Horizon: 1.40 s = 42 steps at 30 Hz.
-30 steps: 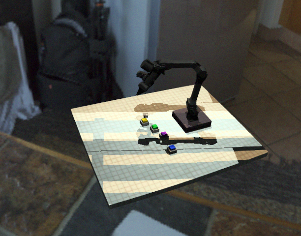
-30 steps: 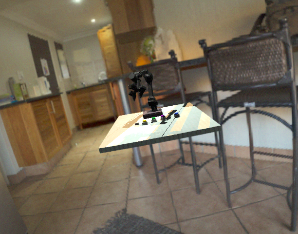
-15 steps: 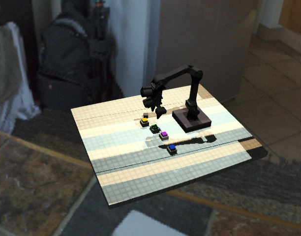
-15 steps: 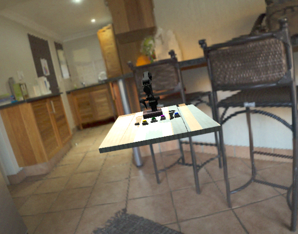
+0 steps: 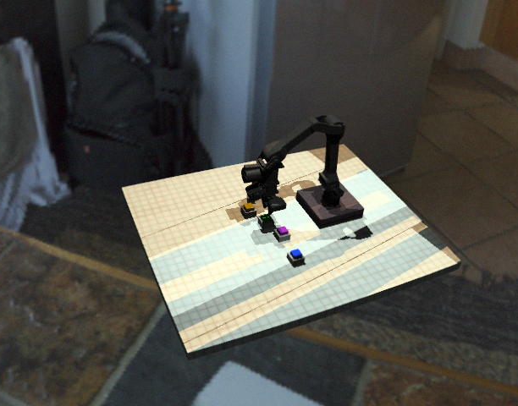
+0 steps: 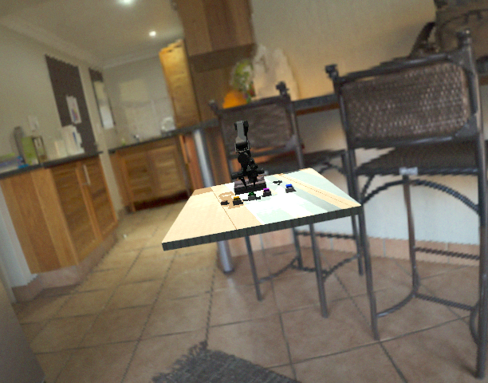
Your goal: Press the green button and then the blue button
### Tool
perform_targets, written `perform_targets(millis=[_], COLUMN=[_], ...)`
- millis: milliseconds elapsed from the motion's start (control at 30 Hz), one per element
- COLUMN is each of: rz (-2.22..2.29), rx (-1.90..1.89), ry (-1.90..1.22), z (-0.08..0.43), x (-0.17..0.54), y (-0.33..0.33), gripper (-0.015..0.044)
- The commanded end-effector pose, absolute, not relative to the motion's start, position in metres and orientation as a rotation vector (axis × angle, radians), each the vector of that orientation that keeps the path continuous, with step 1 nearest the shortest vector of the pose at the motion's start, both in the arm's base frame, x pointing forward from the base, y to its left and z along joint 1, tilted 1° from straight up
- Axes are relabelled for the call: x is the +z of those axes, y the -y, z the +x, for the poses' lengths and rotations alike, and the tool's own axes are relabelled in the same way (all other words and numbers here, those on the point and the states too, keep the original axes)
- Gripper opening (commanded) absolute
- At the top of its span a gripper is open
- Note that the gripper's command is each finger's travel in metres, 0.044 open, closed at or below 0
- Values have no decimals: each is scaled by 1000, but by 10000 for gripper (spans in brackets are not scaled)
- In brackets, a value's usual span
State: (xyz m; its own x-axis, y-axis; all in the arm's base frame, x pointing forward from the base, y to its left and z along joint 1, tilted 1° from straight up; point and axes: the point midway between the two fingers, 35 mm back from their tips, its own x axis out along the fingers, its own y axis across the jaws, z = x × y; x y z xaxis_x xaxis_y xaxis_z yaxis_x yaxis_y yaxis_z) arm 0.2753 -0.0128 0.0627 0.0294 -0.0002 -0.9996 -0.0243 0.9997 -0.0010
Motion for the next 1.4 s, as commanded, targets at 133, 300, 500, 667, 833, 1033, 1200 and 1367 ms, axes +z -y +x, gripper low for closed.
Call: perform_targets(millis=[133, 300, 500, 667, 833, 1033, 1200, 1367], rz=[-27, -27, -27, -27, -27, -27, -27, -27], rx=[21, 21, 21, 21, 21, 21, 21, 21], ry=[-1535, -1535, -1535, -1535, -1535, -1535, -1535, -1535], z=[276, 276, 277, 277, 277, 277, 277, 277], x=[60, 60, 54, 46, 38, 29, 27, 27], y=[13, 13, 13, 13, 13, 13, 13, 13], gripper=[20, 20, 20, 20, 20, 20, 20, 20])
